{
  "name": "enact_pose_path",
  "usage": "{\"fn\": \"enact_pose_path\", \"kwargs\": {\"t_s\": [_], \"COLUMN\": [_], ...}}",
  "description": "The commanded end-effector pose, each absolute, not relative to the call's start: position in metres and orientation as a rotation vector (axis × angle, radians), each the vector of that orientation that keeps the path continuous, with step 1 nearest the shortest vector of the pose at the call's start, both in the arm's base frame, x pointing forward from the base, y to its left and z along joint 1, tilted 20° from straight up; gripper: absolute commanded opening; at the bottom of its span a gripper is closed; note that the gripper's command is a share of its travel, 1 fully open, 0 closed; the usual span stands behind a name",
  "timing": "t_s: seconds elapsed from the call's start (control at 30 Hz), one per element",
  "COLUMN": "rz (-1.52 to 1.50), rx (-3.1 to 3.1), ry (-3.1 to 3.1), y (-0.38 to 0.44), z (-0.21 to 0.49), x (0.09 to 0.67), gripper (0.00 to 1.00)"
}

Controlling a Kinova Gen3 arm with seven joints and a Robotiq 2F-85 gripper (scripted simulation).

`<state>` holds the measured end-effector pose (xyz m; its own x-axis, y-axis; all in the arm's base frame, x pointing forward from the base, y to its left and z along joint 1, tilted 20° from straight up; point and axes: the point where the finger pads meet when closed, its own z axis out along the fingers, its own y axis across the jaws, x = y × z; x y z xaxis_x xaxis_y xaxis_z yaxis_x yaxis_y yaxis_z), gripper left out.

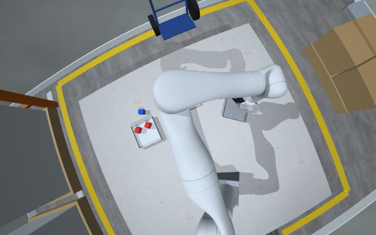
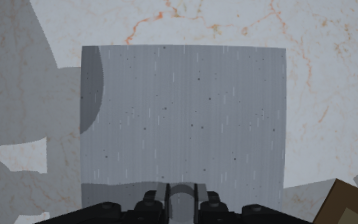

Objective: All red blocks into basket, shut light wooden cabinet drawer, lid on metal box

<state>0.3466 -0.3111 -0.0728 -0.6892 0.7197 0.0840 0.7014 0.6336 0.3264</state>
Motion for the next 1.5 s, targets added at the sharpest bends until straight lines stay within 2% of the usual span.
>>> {"fn": "enact_pose_path", "kwargs": {"t_s": [0.0,1.3,1.33,1.47], "rz": [0.52,0.52,0.52,0.52], "rx": [1.215,1.215,1.215,1.215], "ry": [2.789,2.789,2.789,2.789], "y": [-0.3118,-0.3118,-0.3118,-0.3118], "z": [-0.072,-0.072,-0.072,-0.072], "x": [0.3469,0.3469,0.3469,0.3469], "gripper": [0.1,0.1,1.0,1.0]}}
